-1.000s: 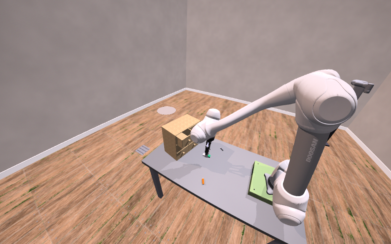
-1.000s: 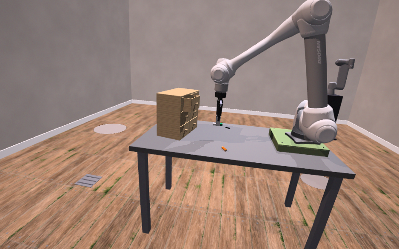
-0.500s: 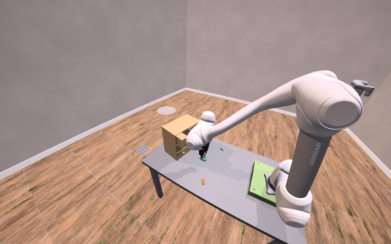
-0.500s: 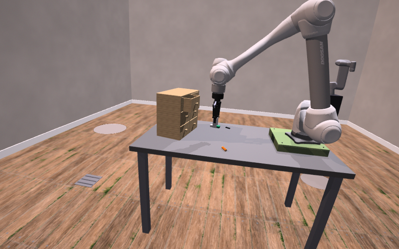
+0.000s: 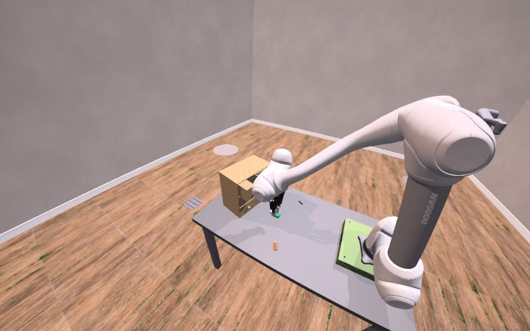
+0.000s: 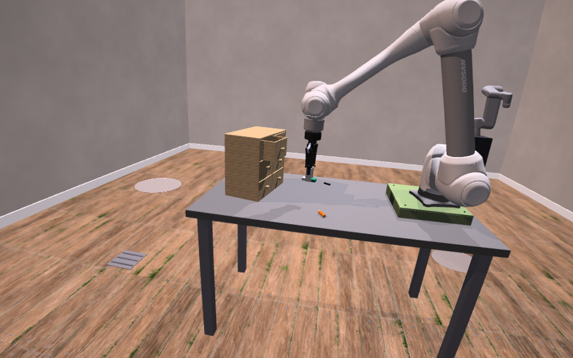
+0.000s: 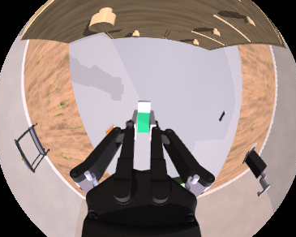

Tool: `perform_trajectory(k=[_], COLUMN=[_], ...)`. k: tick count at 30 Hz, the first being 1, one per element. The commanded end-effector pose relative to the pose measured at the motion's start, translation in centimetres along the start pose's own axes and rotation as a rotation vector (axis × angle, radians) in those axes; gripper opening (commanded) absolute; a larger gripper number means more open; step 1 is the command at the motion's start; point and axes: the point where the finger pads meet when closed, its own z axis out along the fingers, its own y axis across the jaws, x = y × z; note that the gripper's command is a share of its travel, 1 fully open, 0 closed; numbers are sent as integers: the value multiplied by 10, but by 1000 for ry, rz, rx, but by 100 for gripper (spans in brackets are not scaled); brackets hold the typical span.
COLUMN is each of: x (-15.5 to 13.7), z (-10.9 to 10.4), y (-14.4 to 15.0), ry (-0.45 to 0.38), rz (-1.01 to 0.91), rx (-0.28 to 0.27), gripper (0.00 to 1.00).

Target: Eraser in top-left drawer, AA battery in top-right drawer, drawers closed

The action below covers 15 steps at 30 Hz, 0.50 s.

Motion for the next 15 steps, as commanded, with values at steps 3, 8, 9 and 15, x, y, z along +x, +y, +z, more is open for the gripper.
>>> perform_trajectory(k=[3,8,9,15], x=[0,0,0,0], z=[-10,-26,-29,-46], y=[0,0,0,0], ry=[0,0,0,0], rz=[0,0,0,0], rx=[0,0,0,0], gripper=[11,11,11,11])
